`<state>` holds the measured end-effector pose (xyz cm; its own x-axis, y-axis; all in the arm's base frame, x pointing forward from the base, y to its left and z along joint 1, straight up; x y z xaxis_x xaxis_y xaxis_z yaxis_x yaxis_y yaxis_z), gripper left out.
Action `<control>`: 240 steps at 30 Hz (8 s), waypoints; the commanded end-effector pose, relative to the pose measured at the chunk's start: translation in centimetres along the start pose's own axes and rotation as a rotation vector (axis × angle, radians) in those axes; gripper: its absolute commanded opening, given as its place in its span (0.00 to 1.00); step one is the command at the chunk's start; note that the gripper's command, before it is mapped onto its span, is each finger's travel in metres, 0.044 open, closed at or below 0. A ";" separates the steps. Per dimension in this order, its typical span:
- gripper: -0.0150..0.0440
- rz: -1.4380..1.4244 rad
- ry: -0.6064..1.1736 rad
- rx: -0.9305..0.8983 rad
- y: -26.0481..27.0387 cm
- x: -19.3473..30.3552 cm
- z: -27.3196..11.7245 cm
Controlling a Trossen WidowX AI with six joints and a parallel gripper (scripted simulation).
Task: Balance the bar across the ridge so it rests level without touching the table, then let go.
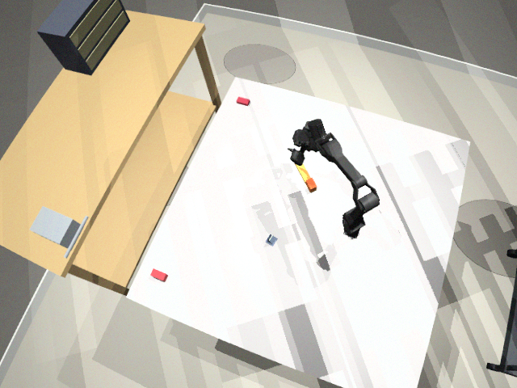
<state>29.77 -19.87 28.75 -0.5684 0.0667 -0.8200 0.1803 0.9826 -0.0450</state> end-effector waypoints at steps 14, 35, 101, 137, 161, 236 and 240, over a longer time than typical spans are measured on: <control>0.79 0.470 0.492 0.098 0.2 4.3 3.9; 0.79 0.740 0.899 0.337 0.8 7.8 5.0; 0.25 0.737 0.900 0.331 1.1 14.9 10.3; 0.25 0.736 0.900 0.335 1.0 7.8 5.2; 0.25 0.599 0.914 0.256 9.5 5.7 7.3; 0.25 0.202 0.940 0.029 36.8 6.7 3.2; 0.25 0.202 0.940 0.029 36.9 6.9 3.4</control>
<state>35.18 16.13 19.64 -0.9359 0.3515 -0.0210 0.3511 0.9361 0.0227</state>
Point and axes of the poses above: the point midway between the two fingers, 35 mm back from their tips, its own z axis out along the fingers, its own y axis across the jaws, x = y × z, the point moved 5 cm from there along -z, back along the fingers, and after that the axes turned 10 degrees about z, right-handed, at the moved point
